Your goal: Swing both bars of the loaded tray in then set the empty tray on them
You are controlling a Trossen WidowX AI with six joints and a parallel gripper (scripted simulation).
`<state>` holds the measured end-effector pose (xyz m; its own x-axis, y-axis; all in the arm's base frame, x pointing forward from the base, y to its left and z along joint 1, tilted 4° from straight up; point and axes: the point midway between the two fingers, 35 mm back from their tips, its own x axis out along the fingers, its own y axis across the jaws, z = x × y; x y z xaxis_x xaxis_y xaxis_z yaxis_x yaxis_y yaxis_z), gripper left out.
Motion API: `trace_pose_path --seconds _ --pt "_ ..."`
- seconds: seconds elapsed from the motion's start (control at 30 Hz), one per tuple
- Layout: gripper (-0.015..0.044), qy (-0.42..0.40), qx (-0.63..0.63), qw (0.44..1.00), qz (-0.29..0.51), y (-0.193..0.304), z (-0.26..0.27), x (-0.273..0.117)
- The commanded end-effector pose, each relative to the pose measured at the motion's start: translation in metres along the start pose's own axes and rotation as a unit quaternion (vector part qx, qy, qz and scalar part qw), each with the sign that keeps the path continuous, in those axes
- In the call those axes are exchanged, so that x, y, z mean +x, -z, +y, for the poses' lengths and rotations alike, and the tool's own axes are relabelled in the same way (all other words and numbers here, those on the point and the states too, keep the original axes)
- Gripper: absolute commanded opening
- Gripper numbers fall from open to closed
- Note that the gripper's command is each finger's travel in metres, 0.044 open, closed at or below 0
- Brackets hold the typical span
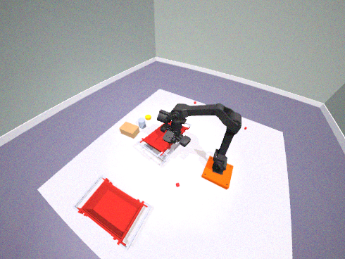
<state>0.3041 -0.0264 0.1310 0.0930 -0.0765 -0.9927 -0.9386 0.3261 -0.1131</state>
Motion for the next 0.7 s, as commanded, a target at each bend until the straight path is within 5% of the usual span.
trace_pose_path --seconds 0.0,0.67 --pt "0.0000 -0.008 0.001 1.000 0.001 0.0002 0.0037 0.0065" --pt "0.0000 -0.015 0.003 1.000 0.002 0.0005 0.0076 0.0132"
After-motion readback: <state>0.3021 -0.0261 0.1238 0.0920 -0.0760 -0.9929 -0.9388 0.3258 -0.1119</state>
